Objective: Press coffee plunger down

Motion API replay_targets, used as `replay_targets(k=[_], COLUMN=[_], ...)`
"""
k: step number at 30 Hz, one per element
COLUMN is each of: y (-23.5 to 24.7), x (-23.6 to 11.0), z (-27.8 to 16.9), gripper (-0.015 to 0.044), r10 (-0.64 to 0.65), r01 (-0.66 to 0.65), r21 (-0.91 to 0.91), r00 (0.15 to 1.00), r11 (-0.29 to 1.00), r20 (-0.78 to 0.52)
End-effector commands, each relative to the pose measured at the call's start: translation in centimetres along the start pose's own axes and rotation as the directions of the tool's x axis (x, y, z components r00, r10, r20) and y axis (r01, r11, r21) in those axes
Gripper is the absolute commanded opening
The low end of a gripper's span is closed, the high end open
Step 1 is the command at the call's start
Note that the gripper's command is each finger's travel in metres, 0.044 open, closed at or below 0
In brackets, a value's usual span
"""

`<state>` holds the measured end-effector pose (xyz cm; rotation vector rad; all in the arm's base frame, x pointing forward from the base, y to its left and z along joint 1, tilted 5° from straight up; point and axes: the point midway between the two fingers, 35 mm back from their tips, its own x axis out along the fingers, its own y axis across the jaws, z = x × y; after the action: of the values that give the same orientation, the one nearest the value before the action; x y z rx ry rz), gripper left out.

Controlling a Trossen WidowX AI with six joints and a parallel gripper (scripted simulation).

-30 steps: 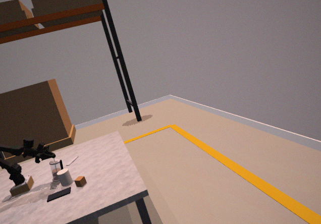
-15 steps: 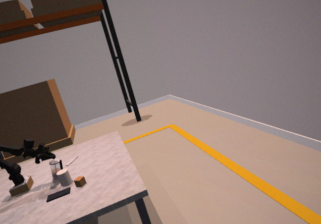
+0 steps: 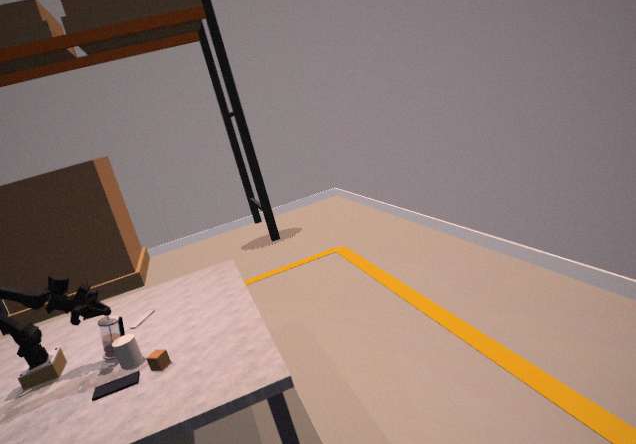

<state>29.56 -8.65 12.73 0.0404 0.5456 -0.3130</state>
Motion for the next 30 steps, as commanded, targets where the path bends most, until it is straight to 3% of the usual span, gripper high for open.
replay_targets(k=[1, 30], y=[0.00, 0.03], x=[0.43, 0.39], z=[-0.72, -0.01], gripper=[0.0128, 0.0128], r10=[-0.001, 0.000], r01=[0.001, 0.000], r21=[-0.007, -0.002], r00=[1.000, 1.000], r11=[1.000, 1.000], r20=[-0.029, -0.009])
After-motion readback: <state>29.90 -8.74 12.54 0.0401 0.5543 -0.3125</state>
